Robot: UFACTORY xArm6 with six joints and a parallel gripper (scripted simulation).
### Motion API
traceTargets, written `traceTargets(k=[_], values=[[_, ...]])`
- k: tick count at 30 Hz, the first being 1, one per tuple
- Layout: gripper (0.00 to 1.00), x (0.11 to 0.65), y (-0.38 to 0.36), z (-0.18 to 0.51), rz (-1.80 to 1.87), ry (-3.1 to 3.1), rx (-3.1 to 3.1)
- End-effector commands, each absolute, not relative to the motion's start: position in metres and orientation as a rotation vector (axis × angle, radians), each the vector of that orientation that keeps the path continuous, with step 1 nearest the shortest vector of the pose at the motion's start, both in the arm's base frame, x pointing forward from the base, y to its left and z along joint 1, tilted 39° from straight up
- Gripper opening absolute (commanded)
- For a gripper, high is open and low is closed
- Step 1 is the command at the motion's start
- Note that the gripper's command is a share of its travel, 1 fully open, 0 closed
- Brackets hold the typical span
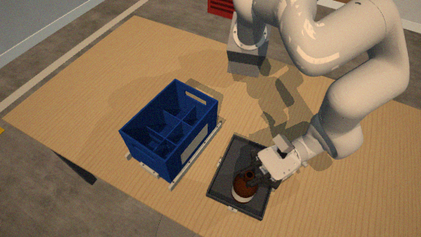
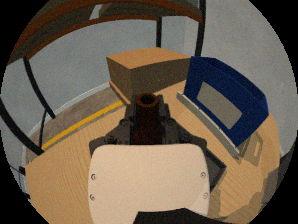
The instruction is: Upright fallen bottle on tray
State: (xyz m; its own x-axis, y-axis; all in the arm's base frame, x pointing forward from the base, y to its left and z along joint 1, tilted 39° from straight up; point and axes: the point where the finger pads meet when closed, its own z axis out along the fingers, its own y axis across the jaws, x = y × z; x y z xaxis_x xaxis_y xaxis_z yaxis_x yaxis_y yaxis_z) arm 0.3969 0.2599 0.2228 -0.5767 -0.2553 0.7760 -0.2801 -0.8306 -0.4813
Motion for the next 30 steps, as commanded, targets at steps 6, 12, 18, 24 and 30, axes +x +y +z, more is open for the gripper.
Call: traceTargets(k=[6, 12, 18, 24, 30], values=[[0.0, 0.3966, 0.2603, 0.2237, 2.625, -0.912, 1.437], [1.0, 0.3966, 0.2603, 0.2237, 2.625, -0.912, 1.437], [1.0, 0.3966, 0.2603, 0.2237, 2.625, -0.912, 1.437], [1.0, 0.3966, 0.2603, 0.2237, 2.625, -0.912, 1.437], [1.0, 0.3966, 0.2603, 0.2237, 2.625, -0.912, 1.437]])
